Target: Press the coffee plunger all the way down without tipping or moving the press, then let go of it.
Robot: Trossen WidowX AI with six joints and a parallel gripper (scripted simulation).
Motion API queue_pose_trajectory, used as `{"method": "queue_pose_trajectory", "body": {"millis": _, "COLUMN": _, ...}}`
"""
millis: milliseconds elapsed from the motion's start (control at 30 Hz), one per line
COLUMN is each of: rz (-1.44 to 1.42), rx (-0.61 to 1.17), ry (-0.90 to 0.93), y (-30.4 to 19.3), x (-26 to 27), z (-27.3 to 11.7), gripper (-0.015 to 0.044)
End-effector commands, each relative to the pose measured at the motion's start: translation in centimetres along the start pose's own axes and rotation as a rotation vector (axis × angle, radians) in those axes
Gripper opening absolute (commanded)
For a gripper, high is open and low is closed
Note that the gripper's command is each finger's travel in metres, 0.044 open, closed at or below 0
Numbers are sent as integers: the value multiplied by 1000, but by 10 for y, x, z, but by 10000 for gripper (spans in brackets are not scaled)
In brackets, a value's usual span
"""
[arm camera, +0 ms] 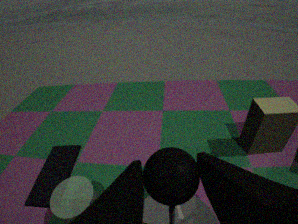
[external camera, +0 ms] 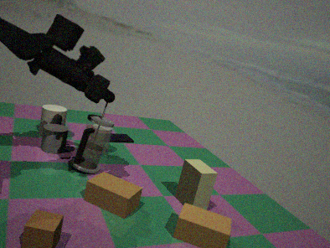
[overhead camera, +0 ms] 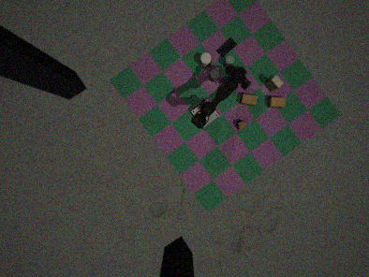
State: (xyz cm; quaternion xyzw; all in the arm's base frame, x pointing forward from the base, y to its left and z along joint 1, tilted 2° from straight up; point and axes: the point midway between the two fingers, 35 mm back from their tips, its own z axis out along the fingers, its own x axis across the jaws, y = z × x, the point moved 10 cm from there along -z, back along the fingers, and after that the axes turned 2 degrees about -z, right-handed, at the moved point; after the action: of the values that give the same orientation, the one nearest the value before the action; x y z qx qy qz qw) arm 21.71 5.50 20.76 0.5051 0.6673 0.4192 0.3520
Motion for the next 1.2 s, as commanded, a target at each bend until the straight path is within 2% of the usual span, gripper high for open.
{"method": "queue_pose_trajectory", "body": {"millis": 0, "rz": -9, "rx": 110, "ry": 6, "y": -25, "x": 1, "z": 12, "gripper": 127}}
{"method": "queue_pose_trajectory", "body": {"millis": 1167, "rz": -9, "rx": 109, "ry": 6, "y": -17, "x": 0, "z": 19, "gripper": 127}}
